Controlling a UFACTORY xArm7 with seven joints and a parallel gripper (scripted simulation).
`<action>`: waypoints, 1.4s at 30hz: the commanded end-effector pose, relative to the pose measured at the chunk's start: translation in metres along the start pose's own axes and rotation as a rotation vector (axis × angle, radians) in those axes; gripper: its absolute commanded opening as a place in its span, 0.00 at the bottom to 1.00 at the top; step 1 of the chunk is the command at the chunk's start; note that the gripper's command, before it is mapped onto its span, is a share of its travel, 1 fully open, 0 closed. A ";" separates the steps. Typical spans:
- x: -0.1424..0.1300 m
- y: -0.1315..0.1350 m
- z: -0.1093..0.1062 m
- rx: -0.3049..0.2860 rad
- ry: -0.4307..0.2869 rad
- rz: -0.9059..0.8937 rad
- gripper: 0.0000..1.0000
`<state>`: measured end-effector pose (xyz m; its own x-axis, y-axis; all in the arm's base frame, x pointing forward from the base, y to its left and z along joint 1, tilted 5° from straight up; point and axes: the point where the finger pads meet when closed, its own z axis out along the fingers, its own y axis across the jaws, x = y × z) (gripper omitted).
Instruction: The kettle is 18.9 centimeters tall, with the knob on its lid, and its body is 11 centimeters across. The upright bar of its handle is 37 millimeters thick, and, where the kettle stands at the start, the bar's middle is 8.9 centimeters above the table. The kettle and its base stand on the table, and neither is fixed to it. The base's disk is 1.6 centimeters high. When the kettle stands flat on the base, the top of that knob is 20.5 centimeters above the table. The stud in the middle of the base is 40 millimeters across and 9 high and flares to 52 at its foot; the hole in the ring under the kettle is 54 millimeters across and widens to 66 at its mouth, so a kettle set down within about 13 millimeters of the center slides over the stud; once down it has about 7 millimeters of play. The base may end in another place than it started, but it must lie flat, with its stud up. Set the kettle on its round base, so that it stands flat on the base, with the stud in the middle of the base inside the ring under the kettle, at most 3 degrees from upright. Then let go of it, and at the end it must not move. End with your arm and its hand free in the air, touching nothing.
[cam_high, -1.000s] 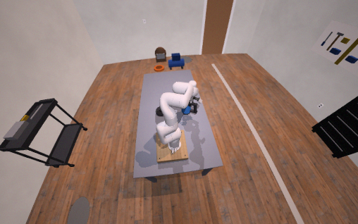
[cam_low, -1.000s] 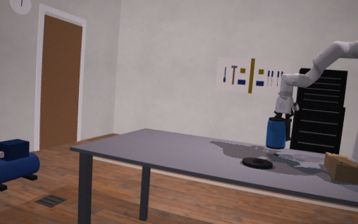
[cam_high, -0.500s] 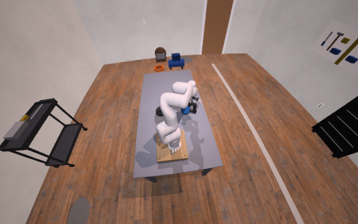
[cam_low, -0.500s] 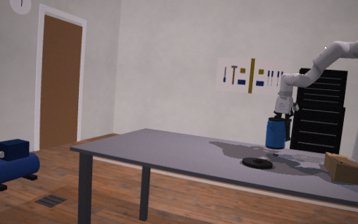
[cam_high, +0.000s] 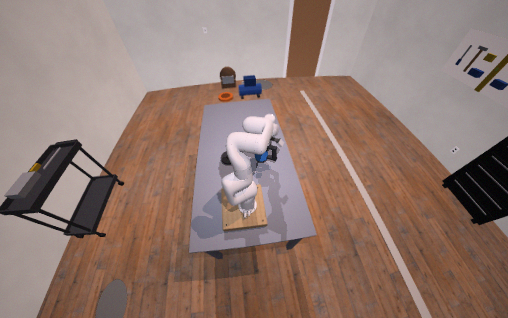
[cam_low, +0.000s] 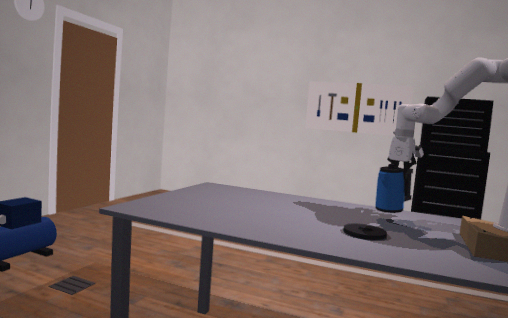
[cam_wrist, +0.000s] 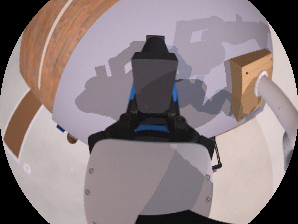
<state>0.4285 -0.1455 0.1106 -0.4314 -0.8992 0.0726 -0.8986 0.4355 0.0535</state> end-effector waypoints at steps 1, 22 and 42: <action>-0.004 0.000 -0.002 0.005 -0.001 0.000 0.00; -0.045 0.015 -0.002 0.005 -0.001 0.000 0.00; -0.100 0.034 -0.002 0.005 -0.001 0.000 0.00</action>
<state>0.4378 -0.0536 0.1060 -0.4323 -0.8988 0.0734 -0.8982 0.4363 0.0532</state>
